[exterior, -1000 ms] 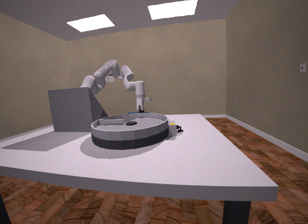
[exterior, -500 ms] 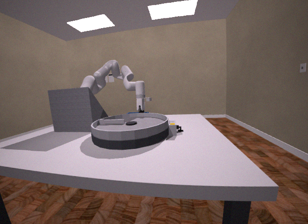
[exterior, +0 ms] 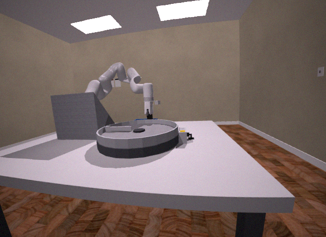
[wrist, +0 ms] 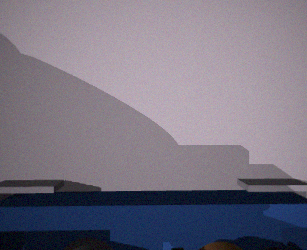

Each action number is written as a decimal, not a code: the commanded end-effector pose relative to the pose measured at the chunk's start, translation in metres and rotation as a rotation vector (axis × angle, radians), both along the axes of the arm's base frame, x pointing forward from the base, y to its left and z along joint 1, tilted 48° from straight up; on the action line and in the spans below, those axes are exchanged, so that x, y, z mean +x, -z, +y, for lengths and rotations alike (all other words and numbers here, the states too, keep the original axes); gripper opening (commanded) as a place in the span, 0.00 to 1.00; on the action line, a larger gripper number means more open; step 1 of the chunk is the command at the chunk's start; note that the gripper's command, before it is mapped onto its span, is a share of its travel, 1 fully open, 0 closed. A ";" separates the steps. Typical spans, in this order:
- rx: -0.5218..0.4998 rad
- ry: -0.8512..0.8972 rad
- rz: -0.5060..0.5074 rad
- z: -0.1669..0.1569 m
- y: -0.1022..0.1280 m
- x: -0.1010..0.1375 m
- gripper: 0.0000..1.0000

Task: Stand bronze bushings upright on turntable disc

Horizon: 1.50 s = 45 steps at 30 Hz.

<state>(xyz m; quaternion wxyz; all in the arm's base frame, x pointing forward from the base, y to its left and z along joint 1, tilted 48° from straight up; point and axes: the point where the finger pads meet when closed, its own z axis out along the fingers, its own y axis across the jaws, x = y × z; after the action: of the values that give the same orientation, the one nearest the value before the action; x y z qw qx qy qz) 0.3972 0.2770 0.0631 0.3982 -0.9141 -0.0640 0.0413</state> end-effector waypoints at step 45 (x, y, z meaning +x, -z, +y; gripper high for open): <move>0.001 0.002 -0.003 -0.069 -0.054 0.012 0.00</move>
<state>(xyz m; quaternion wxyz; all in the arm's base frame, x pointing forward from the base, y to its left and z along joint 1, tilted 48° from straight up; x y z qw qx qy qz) 0.4083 0.2124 0.1202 0.3984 -0.9140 -0.0641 0.0410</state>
